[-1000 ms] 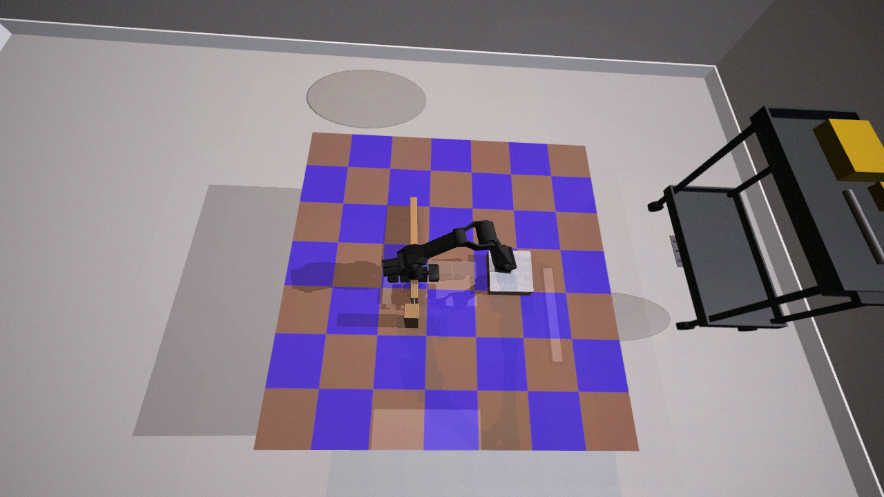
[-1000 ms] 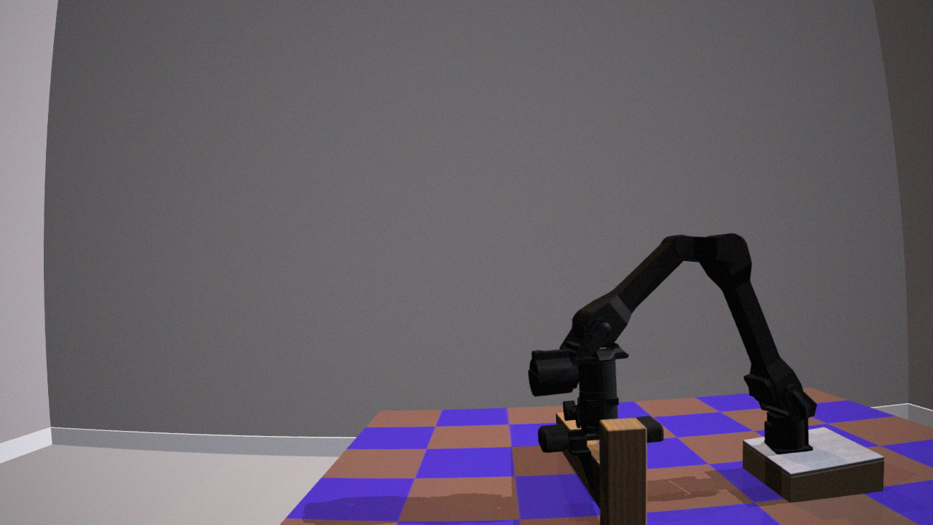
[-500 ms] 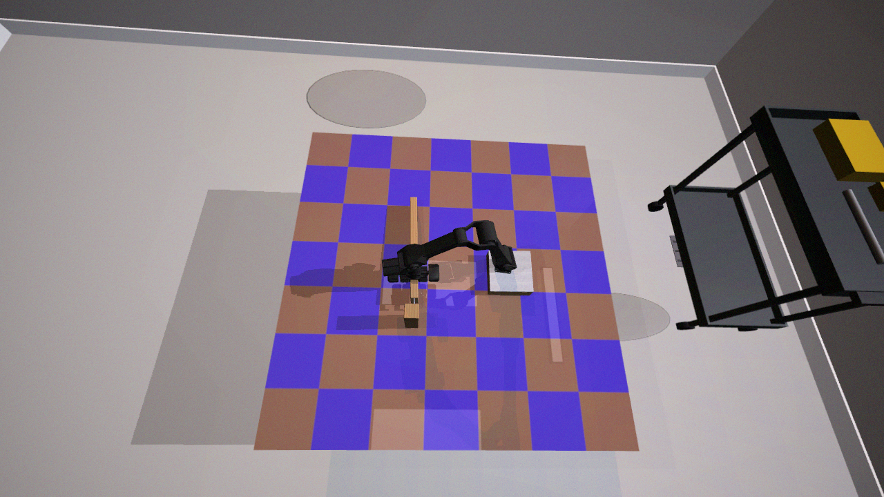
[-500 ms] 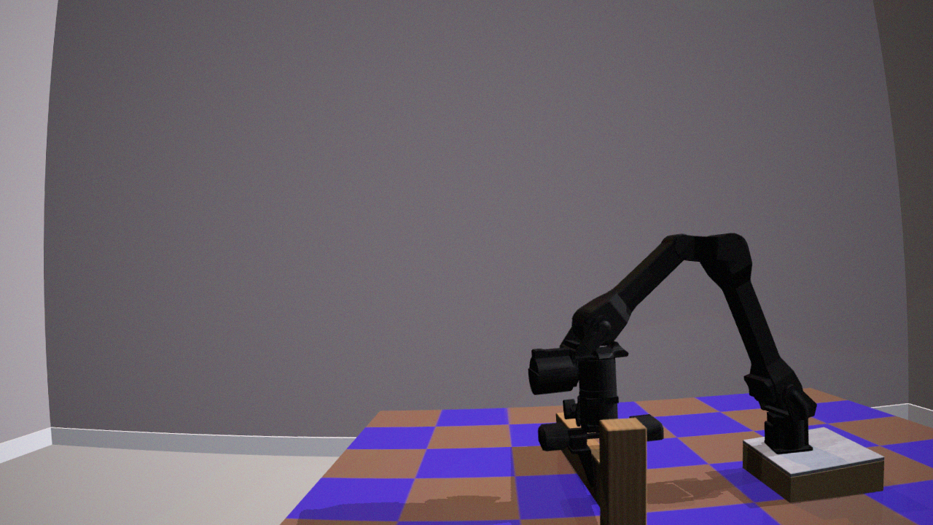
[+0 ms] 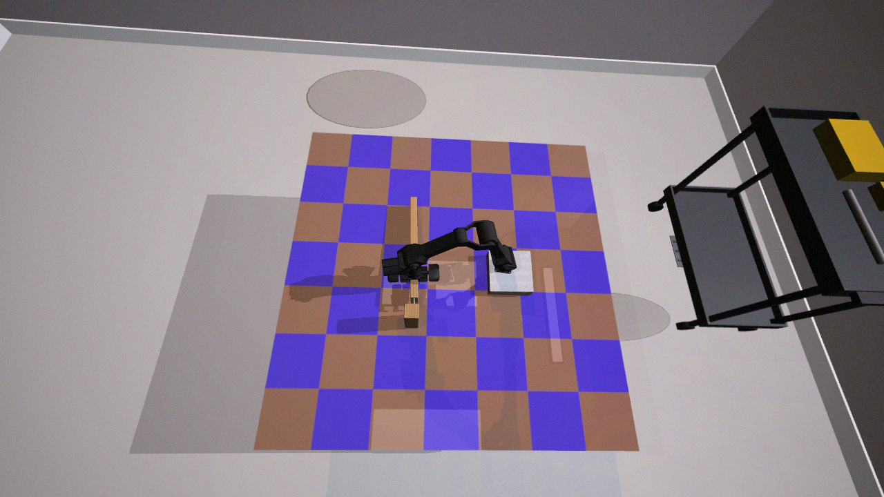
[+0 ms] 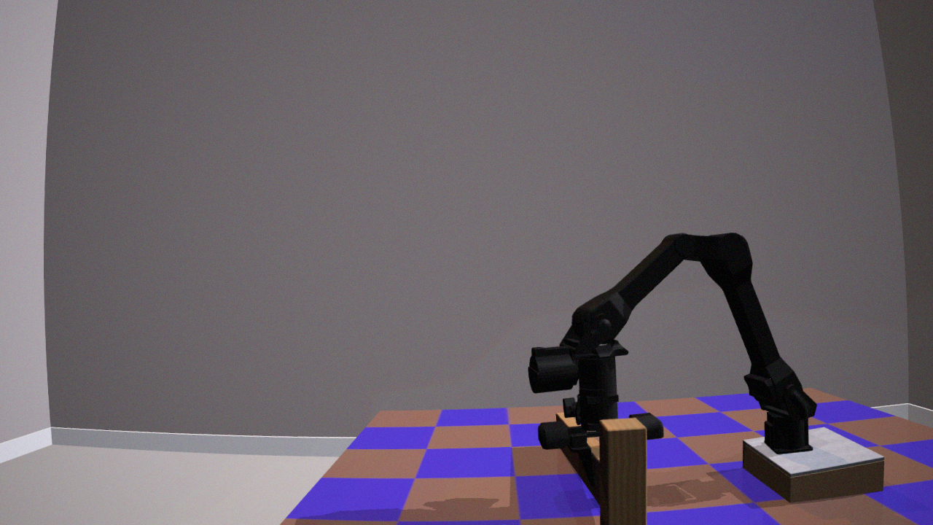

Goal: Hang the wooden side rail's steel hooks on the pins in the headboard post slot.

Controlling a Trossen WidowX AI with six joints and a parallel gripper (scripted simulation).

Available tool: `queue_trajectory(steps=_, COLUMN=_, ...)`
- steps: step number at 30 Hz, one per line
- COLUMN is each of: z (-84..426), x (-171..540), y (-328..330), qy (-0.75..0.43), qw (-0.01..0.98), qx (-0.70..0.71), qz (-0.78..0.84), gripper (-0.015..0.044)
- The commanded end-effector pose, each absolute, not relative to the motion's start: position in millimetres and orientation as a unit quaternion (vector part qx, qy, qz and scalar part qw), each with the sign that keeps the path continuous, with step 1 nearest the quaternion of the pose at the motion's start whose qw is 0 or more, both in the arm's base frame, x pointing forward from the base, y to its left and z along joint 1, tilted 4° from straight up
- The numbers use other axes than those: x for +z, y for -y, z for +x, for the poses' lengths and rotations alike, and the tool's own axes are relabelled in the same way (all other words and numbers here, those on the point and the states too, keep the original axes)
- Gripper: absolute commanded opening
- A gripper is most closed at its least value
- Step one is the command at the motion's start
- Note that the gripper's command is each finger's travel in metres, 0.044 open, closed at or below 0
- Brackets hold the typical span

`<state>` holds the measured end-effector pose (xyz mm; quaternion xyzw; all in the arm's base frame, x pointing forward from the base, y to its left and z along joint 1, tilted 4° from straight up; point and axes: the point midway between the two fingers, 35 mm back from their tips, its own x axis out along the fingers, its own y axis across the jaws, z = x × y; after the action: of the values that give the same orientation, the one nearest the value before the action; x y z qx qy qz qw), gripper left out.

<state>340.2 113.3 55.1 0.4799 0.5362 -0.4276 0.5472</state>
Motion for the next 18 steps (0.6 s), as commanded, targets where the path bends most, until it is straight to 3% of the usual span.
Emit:
queue_trajectory(steps=1, z=343.9, x=62.2, y=-114.1, qy=-0.531, qw=0.551, qx=-0.423, qz=0.486, gripper=0.0000)
queue_trajectory(steps=18, z=343.7, x=65.0, y=-114.0, qy=-0.531, qw=0.551, qx=-0.423, qz=0.486, gripper=0.0000)
